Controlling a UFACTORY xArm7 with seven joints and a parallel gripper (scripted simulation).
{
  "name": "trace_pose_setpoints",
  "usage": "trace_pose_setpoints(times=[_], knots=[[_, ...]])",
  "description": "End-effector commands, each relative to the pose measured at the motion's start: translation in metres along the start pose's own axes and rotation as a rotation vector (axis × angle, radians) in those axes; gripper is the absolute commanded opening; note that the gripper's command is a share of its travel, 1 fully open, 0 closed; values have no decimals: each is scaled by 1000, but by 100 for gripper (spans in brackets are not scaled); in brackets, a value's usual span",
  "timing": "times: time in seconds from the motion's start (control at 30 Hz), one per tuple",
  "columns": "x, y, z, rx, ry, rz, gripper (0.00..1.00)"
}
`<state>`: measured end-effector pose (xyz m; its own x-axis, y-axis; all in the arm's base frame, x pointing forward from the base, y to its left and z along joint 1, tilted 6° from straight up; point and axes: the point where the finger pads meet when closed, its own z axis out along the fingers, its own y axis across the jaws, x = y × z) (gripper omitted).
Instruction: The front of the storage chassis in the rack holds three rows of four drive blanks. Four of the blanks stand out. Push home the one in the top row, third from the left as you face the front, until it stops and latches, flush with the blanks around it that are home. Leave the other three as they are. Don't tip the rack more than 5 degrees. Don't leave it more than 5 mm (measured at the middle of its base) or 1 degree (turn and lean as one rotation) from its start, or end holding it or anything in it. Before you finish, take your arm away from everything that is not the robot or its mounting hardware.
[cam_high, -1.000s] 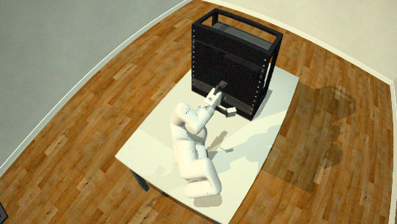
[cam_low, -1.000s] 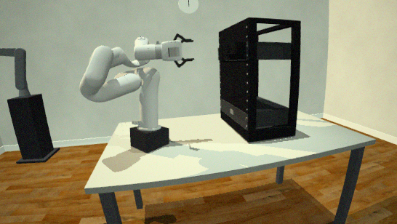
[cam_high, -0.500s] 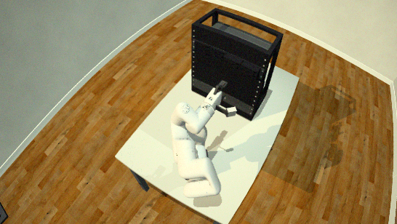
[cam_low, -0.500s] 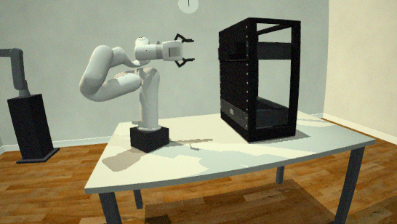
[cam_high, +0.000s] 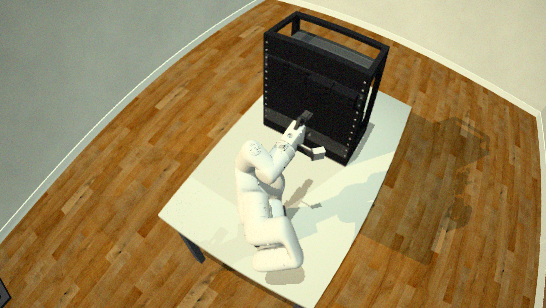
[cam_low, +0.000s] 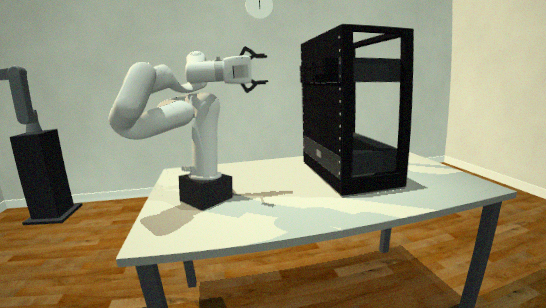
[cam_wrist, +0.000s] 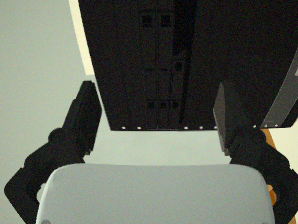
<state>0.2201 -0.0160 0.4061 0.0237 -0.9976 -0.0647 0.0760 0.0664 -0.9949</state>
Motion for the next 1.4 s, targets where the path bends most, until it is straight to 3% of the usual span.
trace_pose_setpoints(times=[0.0, 1.33, 1.37], knots=[[-8, 3, 69, 1, 0, 0, 100], [-8, 3, 69, 1, 0, 0, 100], [0, -1, 0, 1, -1, 0, 100]])
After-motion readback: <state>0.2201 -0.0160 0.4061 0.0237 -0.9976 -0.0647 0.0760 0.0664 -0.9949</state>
